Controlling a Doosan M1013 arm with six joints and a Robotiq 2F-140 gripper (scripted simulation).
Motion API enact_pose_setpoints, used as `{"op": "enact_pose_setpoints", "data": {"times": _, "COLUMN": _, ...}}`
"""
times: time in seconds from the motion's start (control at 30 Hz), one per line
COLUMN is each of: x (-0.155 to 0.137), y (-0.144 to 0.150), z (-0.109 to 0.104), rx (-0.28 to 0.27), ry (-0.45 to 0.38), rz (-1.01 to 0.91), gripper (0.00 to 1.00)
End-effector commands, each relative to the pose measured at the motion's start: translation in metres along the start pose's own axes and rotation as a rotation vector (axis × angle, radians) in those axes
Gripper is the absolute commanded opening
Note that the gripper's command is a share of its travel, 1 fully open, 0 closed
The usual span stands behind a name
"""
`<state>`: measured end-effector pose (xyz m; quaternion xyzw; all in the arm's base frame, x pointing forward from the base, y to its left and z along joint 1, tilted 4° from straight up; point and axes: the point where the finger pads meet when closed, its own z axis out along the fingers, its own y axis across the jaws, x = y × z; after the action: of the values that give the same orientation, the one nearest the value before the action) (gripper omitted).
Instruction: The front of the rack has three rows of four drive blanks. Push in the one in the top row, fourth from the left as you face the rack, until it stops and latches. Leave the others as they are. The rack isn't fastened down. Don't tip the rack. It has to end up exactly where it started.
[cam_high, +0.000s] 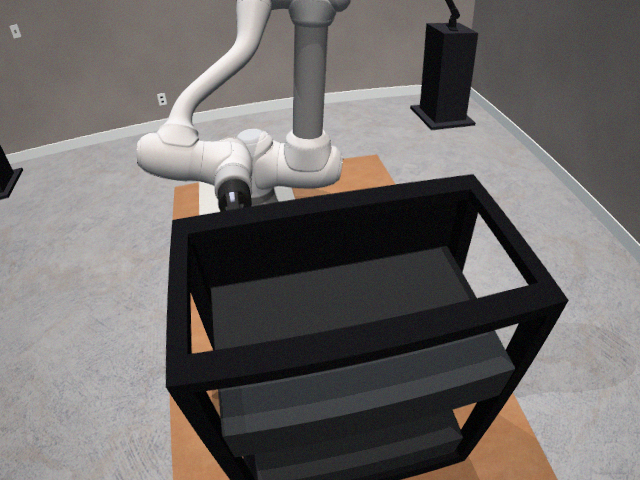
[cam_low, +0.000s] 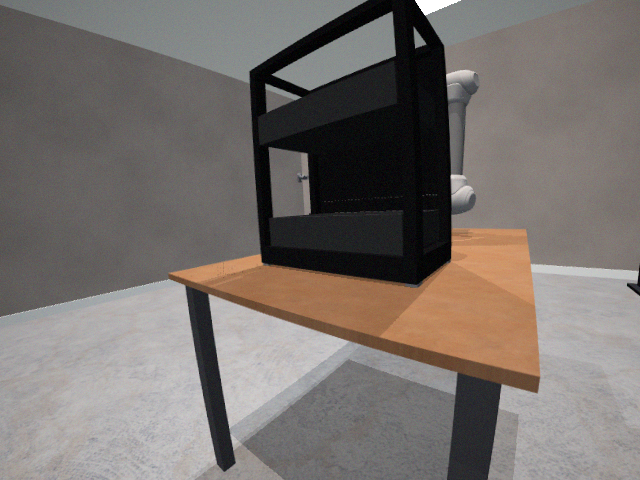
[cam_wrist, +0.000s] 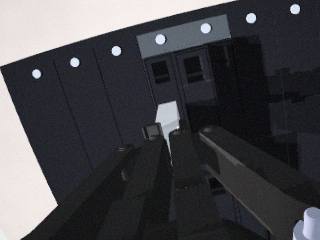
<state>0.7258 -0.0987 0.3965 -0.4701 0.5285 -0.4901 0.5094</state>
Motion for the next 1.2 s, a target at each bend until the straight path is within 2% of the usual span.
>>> {"op": "enact_pose_setpoints", "data": {"times": 0.0, "x": 0.000, "y": 0.000, "z": -0.011, "rx": 0.000, "ry": 0.000, "rz": 0.000, "gripper": 0.00}}
{"op": "enact_pose_setpoints", "data": {"times": 0.2, "x": 0.000, "y": 0.000, "z": -0.045, "rx": 0.000, "ry": 0.000, "rz": 0.000, "gripper": 0.00}}
{"op": "enact_pose_setpoints", "data": {"times": 0.33, "x": 0.000, "y": 0.000, "z": -0.058, "rx": 0.000, "ry": 0.000, "rz": 0.000, "gripper": 0.00}}
{"op": "enact_pose_setpoints", "data": {"times": 1.17, "x": 0.000, "y": 0.000, "z": -0.060, "rx": 0.000, "ry": 0.000, "rz": 0.000, "gripper": 0.00}}
